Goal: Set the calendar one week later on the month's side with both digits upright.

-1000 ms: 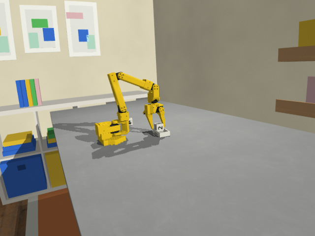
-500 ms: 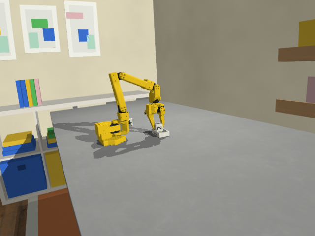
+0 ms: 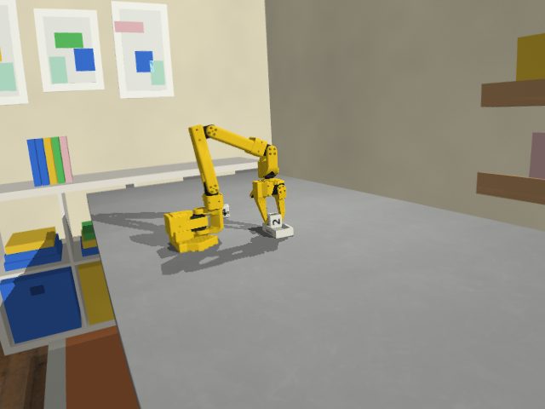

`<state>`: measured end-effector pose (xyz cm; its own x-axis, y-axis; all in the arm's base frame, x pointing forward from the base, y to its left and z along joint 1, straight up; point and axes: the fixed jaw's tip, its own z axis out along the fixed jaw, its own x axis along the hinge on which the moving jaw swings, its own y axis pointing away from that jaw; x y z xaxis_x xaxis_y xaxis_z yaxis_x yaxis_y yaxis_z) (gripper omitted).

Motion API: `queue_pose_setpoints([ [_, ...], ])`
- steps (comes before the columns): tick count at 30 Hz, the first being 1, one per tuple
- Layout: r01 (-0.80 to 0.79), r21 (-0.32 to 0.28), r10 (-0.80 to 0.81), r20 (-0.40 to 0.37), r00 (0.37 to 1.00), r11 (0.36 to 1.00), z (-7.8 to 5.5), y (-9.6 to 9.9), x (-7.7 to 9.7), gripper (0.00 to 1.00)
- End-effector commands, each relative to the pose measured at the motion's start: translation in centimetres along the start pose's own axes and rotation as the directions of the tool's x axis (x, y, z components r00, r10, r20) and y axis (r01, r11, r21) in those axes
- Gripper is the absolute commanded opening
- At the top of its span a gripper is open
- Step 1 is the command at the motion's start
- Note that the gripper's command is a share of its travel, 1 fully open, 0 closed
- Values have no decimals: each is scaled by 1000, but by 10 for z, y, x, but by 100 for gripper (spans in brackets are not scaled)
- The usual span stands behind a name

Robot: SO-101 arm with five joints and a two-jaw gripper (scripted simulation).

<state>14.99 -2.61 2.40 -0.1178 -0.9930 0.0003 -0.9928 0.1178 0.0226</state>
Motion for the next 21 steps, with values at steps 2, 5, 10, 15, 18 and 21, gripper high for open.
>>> queue_pose_setpoints([
  [2, -13, 43, 13, 0, 1000, 999, -5, -8, 1, 9],
  [5, -13, 43, 13, 0, 1000, 999, -5, -8, 1, 3],
  [10, -13, 43, 13, 0, 1000, 999, -5, -8, 1, 0],
  [15, -13, 43, 13, 0, 1000, 999, -5, -8, 1, 0],
  [18, -13, 43, 13, 0, 1000, 999, -7, -8, 1, 0],
  [21, -13, 43, 13, 0, 1000, 999, -13, -8, 1, 0],
])
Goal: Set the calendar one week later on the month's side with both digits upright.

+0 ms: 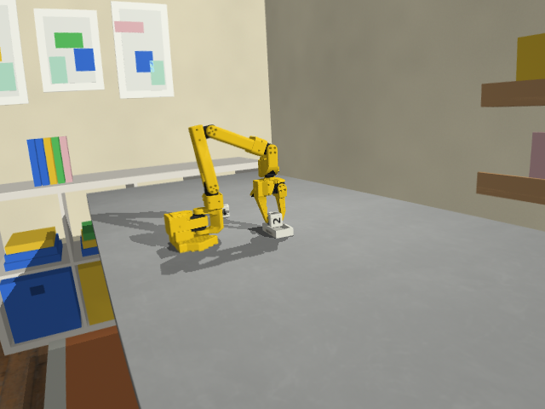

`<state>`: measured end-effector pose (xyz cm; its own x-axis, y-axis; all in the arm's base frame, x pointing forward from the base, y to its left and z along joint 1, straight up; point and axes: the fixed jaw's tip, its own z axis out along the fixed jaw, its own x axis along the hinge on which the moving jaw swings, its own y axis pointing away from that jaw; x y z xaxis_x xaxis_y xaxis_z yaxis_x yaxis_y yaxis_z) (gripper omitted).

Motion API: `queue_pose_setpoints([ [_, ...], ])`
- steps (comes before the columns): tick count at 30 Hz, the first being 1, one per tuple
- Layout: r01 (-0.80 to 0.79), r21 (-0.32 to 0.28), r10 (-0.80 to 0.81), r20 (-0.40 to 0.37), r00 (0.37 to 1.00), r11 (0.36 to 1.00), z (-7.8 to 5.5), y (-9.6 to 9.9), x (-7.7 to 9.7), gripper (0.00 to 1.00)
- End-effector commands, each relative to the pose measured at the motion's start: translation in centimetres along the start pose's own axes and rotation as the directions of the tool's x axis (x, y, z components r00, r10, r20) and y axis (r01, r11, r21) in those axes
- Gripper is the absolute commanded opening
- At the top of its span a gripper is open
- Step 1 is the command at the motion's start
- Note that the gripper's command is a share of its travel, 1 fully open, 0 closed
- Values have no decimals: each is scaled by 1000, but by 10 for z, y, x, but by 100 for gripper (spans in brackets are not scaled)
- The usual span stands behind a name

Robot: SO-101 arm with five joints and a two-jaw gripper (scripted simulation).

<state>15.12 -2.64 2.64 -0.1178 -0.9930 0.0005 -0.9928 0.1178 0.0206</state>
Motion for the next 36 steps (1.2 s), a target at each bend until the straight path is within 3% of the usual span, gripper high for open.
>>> queue_pose_setpoints([
  [1, -13, 41, 13, 0, 1000, 999, -13, -7, 1, 0],
  [18, -13, 41, 13, 0, 1000, 999, -50, -1, 2, 0],
  [29, -28, 41, 28, 0, 1000, 999, -52, -1, 4, 0],
  [36, -217, 40, 217, 4, 976, 975, -48, -6, 36, 0],
])
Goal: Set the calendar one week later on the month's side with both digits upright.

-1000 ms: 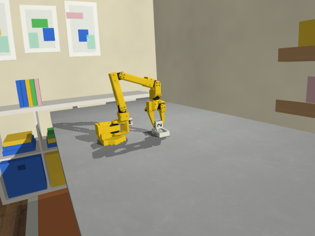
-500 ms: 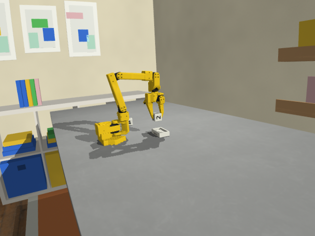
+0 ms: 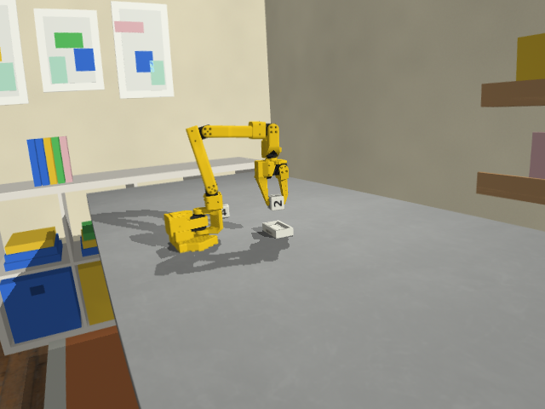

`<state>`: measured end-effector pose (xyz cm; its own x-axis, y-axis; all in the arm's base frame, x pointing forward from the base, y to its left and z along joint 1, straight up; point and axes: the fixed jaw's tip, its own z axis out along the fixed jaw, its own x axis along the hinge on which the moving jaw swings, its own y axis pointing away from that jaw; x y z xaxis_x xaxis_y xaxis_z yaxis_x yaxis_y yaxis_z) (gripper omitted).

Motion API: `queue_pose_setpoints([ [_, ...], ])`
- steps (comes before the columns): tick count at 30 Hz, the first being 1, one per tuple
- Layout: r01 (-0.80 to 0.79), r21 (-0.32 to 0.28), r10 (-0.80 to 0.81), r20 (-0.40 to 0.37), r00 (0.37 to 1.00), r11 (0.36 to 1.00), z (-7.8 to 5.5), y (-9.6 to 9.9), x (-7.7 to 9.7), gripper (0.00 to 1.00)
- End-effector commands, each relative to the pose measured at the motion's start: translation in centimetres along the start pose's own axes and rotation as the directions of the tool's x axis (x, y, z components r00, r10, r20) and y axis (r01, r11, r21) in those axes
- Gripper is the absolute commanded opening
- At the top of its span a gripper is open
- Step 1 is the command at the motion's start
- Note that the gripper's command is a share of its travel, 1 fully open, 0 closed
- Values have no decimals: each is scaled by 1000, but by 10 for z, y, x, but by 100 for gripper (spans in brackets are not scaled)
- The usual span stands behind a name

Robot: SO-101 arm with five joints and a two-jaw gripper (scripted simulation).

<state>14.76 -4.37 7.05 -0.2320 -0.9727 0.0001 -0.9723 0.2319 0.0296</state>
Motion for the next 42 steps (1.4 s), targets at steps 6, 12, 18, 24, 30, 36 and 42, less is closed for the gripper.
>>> queue_pose_setpoints([
  [6, -286, 48, 286, 8, 958, 957, 0, -12, 51, 0],
  [12, -527, 45, 527, 15, 850, 849, 8, -3, 100, 0],
  [18, -626, 43, 626, 18, 779, 778, 12, 7, 122, 0],
  [24, -632, 43, 631, 18, 775, 774, 12, 8, 123, 0],
  [30, -632, 43, 631, 18, 775, 774, 12, 8, 123, 0],
  [36, -632, 43, 631, 18, 775, 774, 12, 8, 123, 0],
  [42, -626, 71, 627, 16, 779, 776, 8, 5, 126, 0],
])
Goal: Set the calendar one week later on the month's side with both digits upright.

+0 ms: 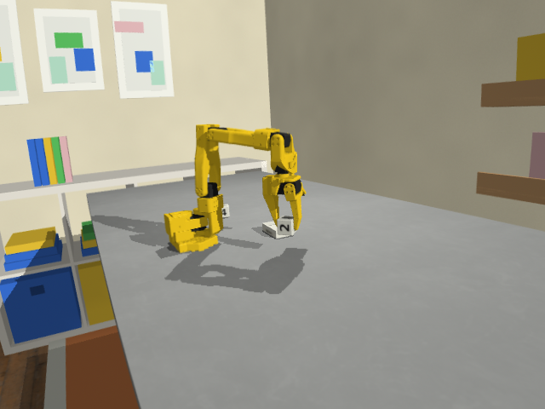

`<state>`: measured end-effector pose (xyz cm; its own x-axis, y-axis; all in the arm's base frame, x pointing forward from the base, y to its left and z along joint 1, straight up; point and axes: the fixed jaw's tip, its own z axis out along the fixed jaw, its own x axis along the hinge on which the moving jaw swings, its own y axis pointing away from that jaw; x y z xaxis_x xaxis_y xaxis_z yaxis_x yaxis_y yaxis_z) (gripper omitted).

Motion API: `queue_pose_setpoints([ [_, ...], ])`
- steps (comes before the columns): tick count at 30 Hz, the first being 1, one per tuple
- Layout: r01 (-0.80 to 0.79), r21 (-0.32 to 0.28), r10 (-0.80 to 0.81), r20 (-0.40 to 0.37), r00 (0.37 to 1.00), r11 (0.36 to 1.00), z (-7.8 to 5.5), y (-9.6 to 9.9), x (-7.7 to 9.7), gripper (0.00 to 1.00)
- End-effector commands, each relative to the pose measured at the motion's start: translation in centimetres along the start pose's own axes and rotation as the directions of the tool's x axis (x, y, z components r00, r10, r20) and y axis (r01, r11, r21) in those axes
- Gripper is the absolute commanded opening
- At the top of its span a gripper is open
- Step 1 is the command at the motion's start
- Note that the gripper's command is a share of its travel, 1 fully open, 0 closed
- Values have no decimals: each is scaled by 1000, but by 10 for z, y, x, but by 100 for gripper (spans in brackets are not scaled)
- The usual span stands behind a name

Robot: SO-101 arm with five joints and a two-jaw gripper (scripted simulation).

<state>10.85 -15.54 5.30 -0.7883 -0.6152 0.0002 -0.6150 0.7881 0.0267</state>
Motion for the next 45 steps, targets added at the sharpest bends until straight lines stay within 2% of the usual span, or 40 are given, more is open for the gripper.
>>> queue_pose_setpoints([
  [1, -4, 75, 4, -2, 1000, 997, -10, -11, 2, 0],
  [18, -4, 75, 4, -2, 1000, 997, -10, -11, 2, 0],
  [45, -4, 75, 4, -2, 1000, 997, 2, -11, 2, 0],
])
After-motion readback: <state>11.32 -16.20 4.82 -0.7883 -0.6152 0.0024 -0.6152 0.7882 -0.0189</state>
